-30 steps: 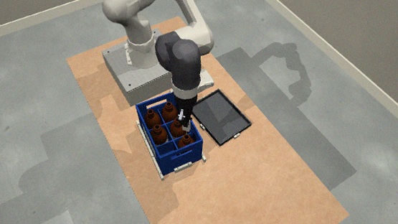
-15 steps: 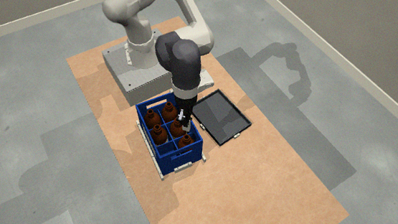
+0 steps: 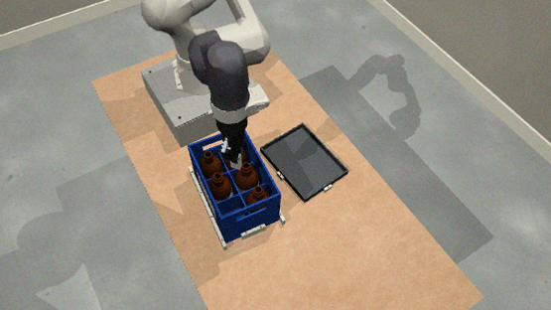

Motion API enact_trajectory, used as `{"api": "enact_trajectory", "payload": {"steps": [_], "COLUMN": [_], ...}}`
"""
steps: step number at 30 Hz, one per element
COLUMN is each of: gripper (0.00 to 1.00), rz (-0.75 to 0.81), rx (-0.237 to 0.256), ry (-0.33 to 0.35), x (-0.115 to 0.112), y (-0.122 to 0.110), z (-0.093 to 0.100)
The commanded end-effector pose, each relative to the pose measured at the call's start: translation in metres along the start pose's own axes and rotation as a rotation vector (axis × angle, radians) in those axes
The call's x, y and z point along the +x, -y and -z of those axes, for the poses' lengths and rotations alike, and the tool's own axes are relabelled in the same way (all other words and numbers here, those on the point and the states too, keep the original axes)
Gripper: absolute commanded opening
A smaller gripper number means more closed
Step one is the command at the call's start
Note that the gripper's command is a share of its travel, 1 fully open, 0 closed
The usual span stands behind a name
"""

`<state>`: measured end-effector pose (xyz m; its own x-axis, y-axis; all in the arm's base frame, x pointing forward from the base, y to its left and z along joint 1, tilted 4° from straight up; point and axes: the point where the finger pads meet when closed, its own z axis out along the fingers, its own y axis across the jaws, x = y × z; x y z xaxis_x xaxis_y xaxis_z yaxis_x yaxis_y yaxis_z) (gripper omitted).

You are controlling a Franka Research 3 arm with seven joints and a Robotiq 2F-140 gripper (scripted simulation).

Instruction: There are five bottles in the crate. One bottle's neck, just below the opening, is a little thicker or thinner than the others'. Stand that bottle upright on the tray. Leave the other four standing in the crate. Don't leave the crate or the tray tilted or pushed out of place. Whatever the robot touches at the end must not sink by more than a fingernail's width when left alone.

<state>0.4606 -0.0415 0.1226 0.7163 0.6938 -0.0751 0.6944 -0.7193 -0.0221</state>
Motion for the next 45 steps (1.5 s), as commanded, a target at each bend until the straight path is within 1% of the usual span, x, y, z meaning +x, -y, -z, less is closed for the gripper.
{"api": "enact_trajectory", "payload": {"steps": [1,3,4,5,9,11,17,18,45], "gripper": [0.10,0.10,0.10,0.10,0.10,0.10,0.10,0.44,0.44], "rz": [0.008,0.008,0.010,0.011,0.024,0.028,0.029,0.029,0.029], "rx": [-0.005,-0.005,-0.005,-0.006,-0.012,-0.016,-0.016,-0.016,-0.016], "ry": [0.011,0.011,0.010,0.009,0.003,0.000,0.000,0.000,0.000], "x": [-0.041,-0.041,-0.061,-0.071,-0.107,-0.116,-0.117,-0.117,-0.117], "y": [0.008,0.008,0.015,0.020,0.040,0.046,0.047,0.047,0.047], "z": [0.003,0.003,0.002,0.001,-0.005,-0.008,-0.008,-0.008,-0.008]}}
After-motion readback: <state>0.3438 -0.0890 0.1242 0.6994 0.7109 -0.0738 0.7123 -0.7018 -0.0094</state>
